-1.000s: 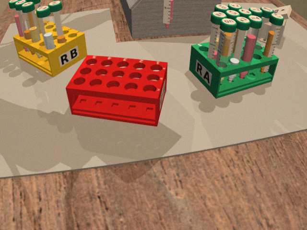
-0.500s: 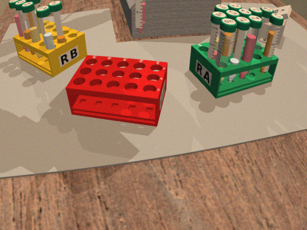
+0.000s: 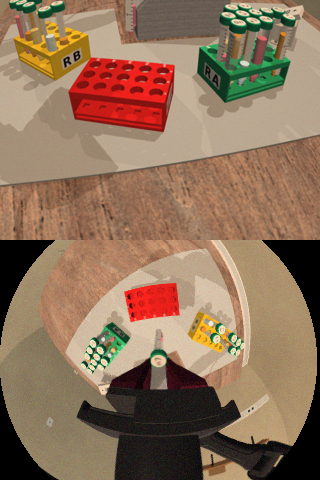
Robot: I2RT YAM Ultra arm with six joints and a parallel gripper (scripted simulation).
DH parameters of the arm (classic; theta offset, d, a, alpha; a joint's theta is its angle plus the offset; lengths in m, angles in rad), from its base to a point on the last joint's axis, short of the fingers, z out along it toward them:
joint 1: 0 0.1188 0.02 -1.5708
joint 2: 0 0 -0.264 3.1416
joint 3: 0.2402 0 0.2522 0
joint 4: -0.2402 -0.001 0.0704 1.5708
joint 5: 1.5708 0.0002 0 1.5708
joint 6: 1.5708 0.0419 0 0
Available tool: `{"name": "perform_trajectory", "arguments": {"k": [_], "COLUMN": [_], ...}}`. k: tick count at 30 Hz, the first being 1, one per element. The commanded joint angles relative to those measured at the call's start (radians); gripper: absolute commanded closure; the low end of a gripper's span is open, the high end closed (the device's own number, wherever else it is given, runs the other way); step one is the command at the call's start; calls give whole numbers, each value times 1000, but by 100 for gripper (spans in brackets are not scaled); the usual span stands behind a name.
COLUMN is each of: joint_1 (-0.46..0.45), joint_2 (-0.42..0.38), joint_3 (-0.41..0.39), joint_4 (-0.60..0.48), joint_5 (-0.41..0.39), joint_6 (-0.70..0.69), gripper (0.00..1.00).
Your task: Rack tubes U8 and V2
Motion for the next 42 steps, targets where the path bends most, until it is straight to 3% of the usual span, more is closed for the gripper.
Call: {"name": "perform_trajectory", "arguments": {"k": [1, 5, 28, 31, 42], "joint_1": [23, 24, 25, 22, 62], "joint_2": [6, 7, 9, 2, 117], "joint_3": [33, 34, 34, 31, 78], "joint_4": [-10, -11, -8, -1, 30], "joint_5": [19, 20, 16, 12, -18], "joint_6": [-137, -200, -896, -912, -855], "gripper": [100, 100, 100, 100, 100]}}
